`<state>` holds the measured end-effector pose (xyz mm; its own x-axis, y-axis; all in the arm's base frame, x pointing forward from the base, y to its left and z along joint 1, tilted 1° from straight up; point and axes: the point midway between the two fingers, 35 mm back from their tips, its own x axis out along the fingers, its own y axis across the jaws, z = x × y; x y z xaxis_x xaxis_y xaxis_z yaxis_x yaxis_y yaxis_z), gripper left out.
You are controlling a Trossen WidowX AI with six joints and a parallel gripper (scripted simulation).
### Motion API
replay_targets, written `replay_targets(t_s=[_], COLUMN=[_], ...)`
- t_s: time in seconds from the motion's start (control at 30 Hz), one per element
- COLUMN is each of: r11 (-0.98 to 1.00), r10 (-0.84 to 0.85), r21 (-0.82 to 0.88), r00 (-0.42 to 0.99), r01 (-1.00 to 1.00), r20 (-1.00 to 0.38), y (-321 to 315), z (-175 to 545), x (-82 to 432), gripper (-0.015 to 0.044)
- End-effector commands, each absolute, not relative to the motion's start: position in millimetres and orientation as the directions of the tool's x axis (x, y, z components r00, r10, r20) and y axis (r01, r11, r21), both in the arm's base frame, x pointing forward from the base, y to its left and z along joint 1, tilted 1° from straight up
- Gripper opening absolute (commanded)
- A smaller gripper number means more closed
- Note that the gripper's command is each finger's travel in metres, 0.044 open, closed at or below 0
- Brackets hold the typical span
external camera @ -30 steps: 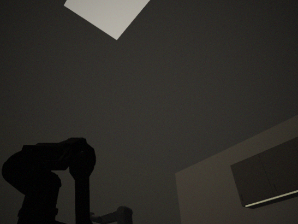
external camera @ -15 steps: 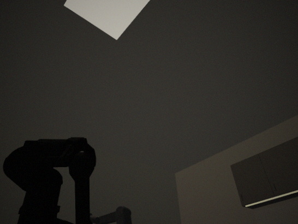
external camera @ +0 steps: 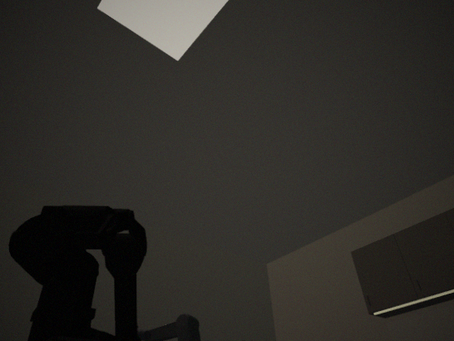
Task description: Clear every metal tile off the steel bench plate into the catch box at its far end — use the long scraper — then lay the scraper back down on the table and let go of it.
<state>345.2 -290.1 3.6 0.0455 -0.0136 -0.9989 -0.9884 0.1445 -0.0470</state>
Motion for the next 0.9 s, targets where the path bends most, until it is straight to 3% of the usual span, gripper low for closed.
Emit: replay_targets(t_s=[0.0,0.87], r11=[0.147,0.147], r10=[-0.016,-0.016], r21=[-0.048,-0.05], r00=[0.046,0.048], r01=[-0.988,-0.988], r20=[-0.999,-0.999], y=[-292,-294], z=[2,4], x=[350,376], gripper=[0.0,0.0])
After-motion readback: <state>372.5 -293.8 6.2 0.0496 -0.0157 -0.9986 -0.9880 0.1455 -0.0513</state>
